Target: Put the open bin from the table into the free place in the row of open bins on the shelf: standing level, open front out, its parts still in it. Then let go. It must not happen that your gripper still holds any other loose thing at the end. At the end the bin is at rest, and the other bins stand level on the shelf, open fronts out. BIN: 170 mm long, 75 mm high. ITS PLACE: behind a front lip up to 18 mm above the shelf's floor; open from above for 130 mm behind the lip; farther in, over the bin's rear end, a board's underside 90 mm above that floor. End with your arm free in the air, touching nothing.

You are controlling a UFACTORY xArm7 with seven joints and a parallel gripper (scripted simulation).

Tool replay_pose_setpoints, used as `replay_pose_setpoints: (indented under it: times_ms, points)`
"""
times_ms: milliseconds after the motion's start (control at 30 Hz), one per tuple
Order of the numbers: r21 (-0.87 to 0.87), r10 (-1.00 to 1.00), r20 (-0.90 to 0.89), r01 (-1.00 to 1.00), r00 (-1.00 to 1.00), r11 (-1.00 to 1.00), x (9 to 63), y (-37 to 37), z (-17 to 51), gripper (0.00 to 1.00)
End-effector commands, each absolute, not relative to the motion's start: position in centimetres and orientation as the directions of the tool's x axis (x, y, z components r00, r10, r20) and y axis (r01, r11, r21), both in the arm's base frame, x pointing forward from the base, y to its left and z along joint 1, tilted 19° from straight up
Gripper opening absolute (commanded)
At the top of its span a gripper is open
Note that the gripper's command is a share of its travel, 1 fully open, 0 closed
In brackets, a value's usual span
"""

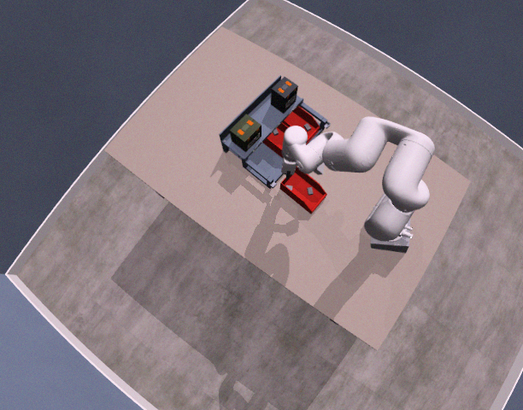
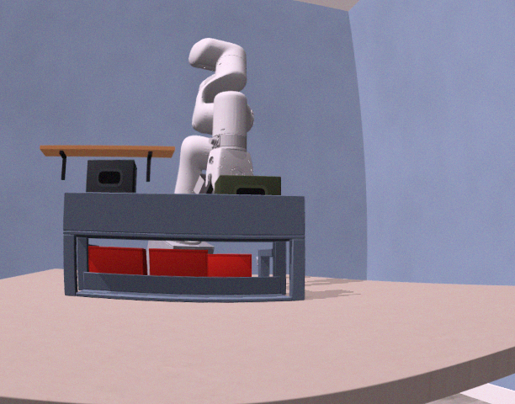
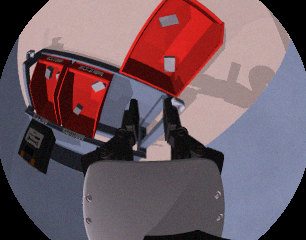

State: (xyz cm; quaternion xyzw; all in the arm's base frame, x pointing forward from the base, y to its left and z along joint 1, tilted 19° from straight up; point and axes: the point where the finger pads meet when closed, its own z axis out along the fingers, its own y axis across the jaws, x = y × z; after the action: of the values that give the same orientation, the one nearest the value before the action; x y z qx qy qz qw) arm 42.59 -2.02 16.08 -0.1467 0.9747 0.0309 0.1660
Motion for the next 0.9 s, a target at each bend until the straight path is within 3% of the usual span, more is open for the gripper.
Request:
replay_pose_setpoints:
  times_ms: [0,133,533,700,867]
  points:
    - [-0.007,-0.325,-0.336,-0.342,-0.884,0.94,43.0,-2.0,16.3,0.33]
    - [-0.076,-0.512,-0.328,-0.517,-0.794,0.852,44.0,-1.6,16.6,0.33]
    - [-0.076,-0.512,-0.328,-0.517,-0.794,0.852,44.0,-1.6,16.6,0.33]
    - [-0.158,-0.712,-0.297,-0.703,-0.636,0.694,43.2,-1.9,16.4,0.33]
    - [-0.158,-0.712,-0.297,-0.703,-0.636,0.694,43.2,-1.9,16.4,0.33]
